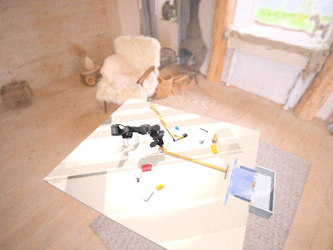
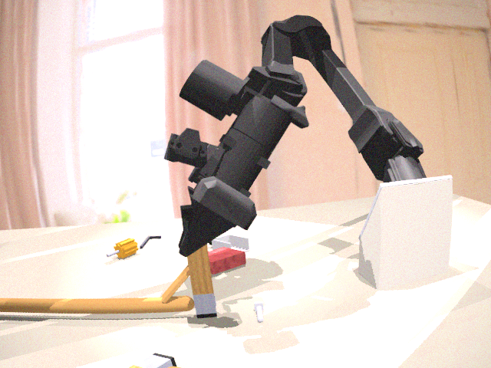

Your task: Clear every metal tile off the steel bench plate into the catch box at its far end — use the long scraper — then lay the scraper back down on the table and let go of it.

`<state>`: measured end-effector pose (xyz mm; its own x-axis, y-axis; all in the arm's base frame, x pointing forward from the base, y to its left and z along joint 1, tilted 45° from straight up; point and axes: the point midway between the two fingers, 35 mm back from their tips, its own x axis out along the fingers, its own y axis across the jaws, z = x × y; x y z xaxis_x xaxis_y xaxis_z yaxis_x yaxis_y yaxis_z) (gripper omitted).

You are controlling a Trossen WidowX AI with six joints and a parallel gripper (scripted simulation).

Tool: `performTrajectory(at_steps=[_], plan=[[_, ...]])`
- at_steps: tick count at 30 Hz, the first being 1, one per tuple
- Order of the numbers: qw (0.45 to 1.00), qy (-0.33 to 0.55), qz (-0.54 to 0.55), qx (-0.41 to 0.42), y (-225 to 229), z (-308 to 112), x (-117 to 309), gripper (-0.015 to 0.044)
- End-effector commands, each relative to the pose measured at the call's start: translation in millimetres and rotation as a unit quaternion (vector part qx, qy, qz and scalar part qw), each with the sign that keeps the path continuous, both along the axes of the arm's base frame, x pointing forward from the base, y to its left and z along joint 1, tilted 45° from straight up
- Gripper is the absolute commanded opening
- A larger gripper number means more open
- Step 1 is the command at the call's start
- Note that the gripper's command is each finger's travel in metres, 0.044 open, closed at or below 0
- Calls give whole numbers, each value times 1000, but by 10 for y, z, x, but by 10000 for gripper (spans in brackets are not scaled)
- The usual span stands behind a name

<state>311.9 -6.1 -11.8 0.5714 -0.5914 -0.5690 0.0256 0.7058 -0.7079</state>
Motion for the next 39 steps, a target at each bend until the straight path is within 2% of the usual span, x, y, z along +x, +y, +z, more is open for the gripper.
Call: performTrajectory(at_steps=[1,18,39], plan=[[1000,-8,-2,2,-30,75,8,0],[1000,-10,-7,0,-144,182,-22,0],[1000,-13,-10,0,-210,247,285,0]])
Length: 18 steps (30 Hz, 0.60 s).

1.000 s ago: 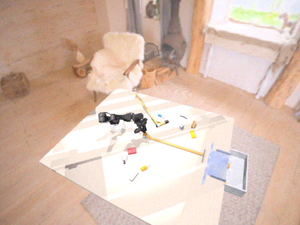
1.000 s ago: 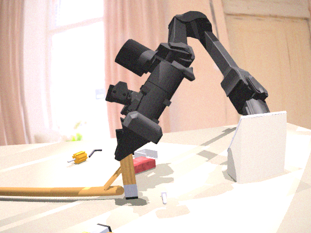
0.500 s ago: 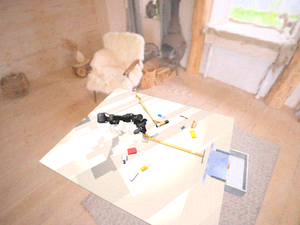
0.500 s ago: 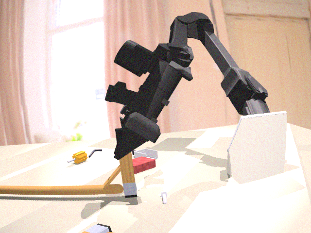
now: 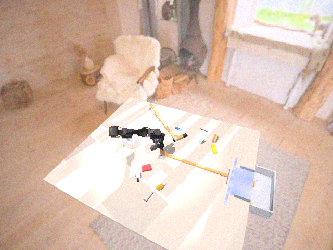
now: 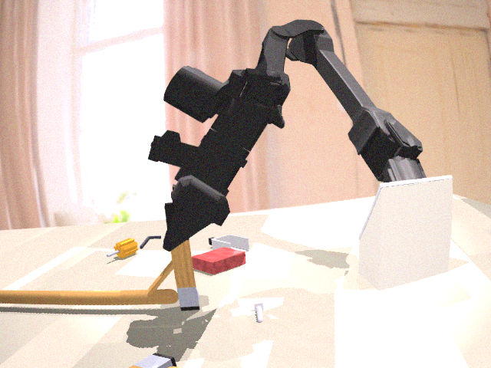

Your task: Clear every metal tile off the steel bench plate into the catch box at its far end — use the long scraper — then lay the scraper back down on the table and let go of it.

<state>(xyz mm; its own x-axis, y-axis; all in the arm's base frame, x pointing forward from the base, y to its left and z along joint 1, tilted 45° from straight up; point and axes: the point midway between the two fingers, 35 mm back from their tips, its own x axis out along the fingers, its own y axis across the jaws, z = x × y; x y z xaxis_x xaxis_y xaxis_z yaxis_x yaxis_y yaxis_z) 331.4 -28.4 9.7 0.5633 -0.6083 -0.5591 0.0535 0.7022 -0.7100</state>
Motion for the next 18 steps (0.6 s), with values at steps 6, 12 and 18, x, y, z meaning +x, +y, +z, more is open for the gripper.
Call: performTrajectory(at_steps=[6,12,18], plan=[[1000,-8,2,1,-4,42,183,0],[1000,-9,1,1,-17,45,277,0],[1000,-10,0,0,-16,31,371,0]])
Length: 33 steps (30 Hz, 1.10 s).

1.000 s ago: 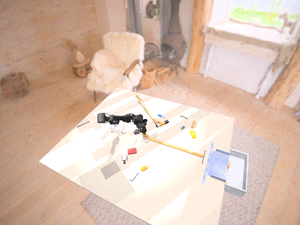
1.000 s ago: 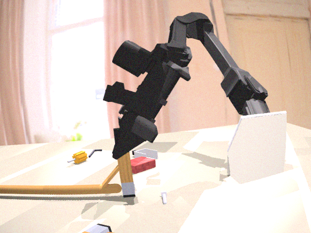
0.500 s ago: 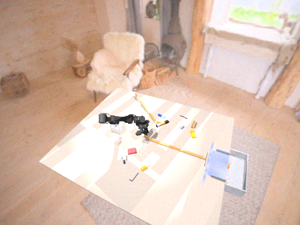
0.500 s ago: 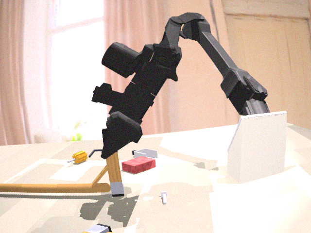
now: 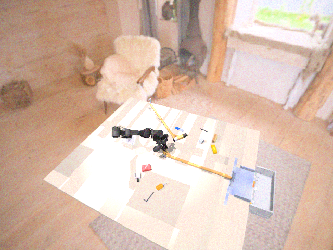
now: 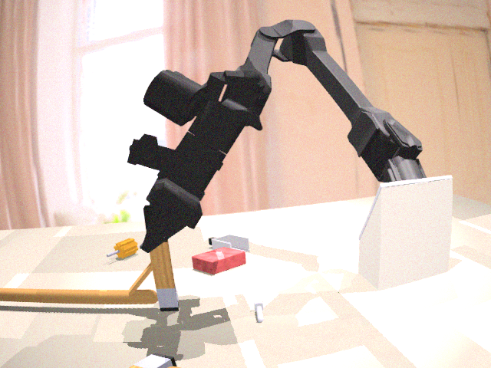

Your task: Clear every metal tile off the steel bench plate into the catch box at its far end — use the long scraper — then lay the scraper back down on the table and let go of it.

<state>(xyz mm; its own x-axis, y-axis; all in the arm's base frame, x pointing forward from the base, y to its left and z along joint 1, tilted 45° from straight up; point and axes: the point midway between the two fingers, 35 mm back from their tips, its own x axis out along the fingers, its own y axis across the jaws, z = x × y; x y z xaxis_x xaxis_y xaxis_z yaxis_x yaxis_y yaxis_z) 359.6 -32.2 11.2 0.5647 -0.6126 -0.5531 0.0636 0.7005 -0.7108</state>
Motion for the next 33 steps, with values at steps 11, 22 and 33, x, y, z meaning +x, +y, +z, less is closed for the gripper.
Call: performTrajectory(at_steps=[11,22,33], plan=[[1000,-6,3,1,20,17,240,0],[1000,-7,3,1,33,-7,437,0],[1000,-8,3,1,48,-22,575,0]])
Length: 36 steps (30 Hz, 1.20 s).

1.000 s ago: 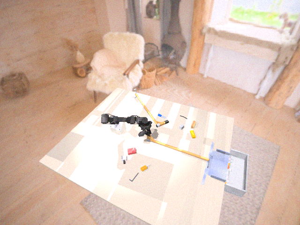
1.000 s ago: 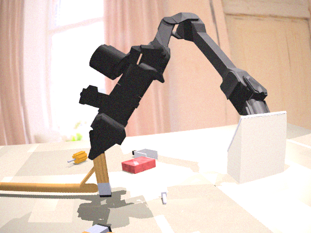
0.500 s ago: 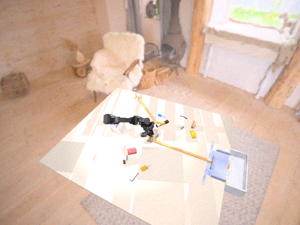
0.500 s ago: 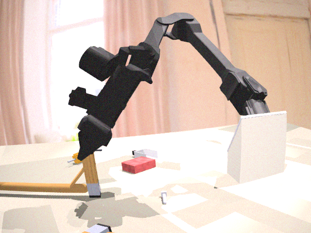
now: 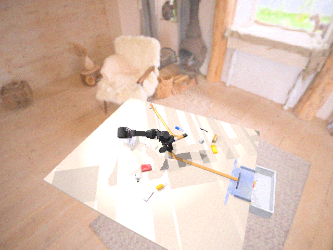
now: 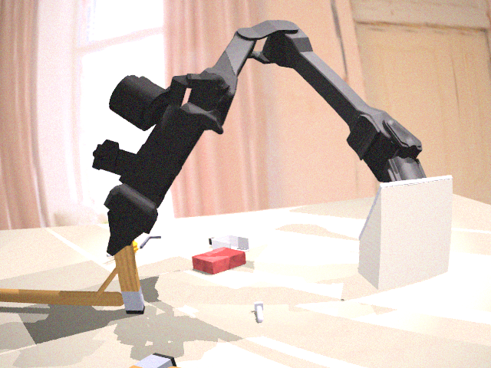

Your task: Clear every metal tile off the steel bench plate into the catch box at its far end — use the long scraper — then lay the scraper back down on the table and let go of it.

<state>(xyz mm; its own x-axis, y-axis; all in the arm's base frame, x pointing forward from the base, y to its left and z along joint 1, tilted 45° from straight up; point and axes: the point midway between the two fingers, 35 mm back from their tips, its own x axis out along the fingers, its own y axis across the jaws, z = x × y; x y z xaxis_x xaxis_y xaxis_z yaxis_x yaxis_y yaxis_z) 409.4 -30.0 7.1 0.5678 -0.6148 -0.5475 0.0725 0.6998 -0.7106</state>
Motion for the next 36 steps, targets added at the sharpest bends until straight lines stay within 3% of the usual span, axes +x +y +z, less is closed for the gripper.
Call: performTrajectory(at_steps=[1,36], plan=[[1000,-3,5,1,25,20,94,0],[1000,-4,5,1,9,40,670,0]])
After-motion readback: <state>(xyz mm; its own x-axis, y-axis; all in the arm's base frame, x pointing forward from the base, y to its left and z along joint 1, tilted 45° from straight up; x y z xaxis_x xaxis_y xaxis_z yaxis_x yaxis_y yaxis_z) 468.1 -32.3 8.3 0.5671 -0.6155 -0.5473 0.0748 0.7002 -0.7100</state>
